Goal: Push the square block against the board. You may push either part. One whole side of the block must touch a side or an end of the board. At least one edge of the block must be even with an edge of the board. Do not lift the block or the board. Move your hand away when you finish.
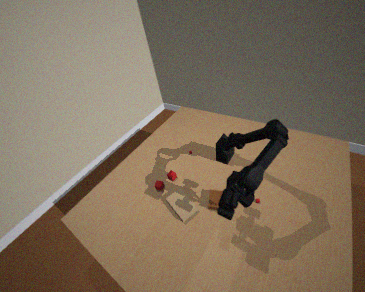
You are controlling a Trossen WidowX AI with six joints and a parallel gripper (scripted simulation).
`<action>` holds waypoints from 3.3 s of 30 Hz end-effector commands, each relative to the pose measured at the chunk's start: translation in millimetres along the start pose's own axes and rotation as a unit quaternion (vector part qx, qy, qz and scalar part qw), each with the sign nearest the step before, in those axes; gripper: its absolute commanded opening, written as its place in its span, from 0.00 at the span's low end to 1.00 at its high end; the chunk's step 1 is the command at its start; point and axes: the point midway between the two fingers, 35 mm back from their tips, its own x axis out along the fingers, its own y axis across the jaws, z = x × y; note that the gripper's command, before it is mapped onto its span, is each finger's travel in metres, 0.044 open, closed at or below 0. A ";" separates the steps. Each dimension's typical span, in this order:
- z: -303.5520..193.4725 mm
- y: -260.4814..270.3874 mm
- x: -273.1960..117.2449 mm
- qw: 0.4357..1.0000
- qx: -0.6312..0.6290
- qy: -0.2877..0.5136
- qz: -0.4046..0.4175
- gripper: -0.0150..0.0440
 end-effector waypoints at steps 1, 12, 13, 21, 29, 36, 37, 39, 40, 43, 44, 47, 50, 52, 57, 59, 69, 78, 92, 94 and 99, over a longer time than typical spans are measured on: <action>1.3 10.2 6.9 0.998 -0.067 0.002 0.002 0.25; 5.8 24.7 16.0 0.984 -0.177 0.000 0.002 0.25; 5.7 24.4 19.0 0.984 -0.177 0.000 0.002 0.25; 6.3 25.5 70.8 0.984 -0.176 -0.002 0.002 0.25; 0.6 22.6 71.0 0.984 -0.177 -0.001 0.002 0.25; -7.0 19.1 71.2 0.984 -0.177 0.000 0.002 0.25; -8.1 18.6 71.2 0.984 -0.177 0.000 0.002 0.25; -10.3 17.6 71.2 0.984 -0.177 0.000 0.002 0.25; -11.4 17.2 71.3 0.984 -0.177 0.000 0.002 0.25; -14.7 15.7 71.3 0.984 -0.177 0.000 0.002 0.25; -15.8 15.2 71.3 0.984 -0.177 0.000 0.002 0.25; -19.1 13.8 71.4 0.984 -0.177 0.001 0.002 0.25; -22.4 12.4 71.4 0.984 -0.177 0.001 0.002 0.25; -24.6 11.5 71.4 0.984 -0.177 0.001 0.002 0.25; -30.0 9.2 71.5 0.984 -0.177 0.001 0.003 0.25; -32.2 8.3 71.5 0.984 -0.177 0.001 0.003 0.25; -43.3 3.8 71.5 0.984 -0.177 0.002 0.003 0.25; -53.3 0.0 71.5 0.984 -0.177 0.002 0.003 0.25; -69.0 -5.5 71.4 0.984 -0.177 0.003 0.003 0.25; -71.3 -6.3 71.4 0.984 -0.177 0.003 0.003 0.25; -77.0 -8.0 71.4 0.984 -0.177 0.003 0.003 0.25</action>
